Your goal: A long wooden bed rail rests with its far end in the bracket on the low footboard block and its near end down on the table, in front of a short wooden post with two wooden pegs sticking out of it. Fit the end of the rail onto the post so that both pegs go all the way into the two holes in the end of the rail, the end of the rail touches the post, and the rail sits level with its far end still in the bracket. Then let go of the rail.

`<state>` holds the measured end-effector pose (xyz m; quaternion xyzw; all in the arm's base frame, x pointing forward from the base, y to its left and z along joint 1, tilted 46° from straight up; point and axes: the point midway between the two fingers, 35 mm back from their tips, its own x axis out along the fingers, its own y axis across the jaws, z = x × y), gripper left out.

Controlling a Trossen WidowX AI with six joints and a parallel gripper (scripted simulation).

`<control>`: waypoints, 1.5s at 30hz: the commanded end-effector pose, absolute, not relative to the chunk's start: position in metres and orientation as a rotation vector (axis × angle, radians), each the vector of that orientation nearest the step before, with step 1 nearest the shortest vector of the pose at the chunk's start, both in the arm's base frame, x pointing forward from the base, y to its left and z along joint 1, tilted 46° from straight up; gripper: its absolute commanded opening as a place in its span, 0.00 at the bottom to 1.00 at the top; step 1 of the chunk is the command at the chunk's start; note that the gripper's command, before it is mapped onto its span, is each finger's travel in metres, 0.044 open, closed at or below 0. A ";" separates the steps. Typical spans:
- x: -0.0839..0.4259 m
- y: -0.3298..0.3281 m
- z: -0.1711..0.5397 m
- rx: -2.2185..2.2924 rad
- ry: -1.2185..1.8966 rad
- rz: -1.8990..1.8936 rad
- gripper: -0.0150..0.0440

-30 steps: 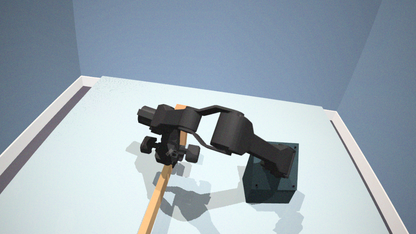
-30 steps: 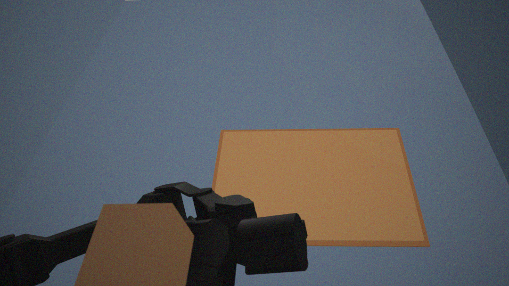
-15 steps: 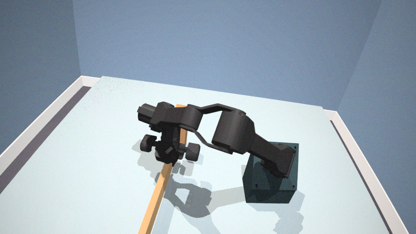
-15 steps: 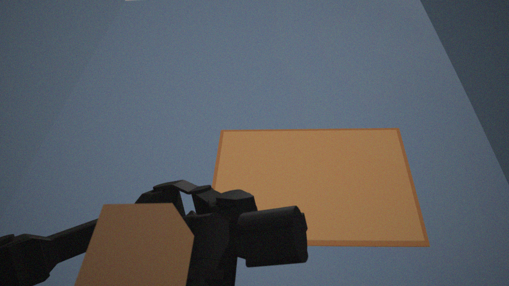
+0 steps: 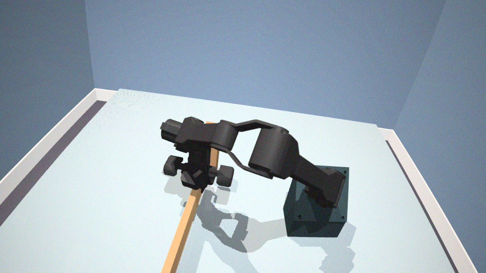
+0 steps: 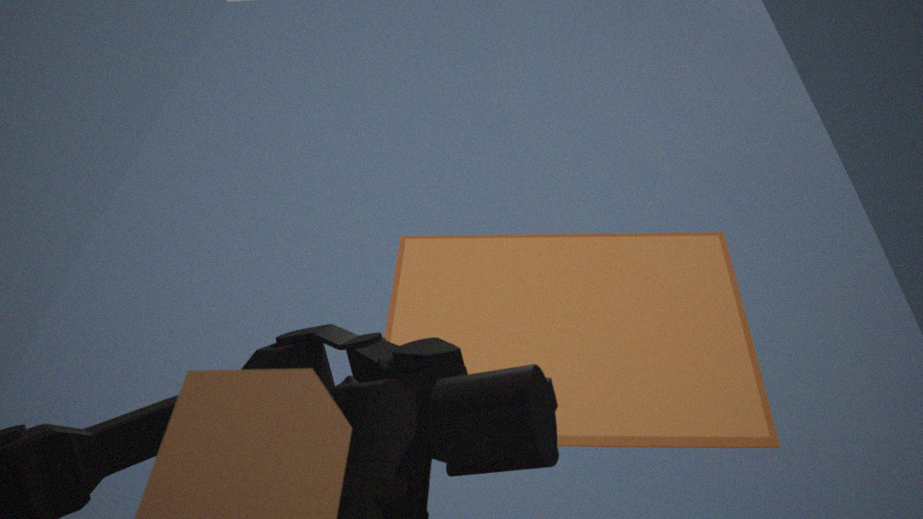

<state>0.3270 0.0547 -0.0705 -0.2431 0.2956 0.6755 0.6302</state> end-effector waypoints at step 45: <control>0.326 0.054 -0.073 -0.553 0.672 1.541 0.25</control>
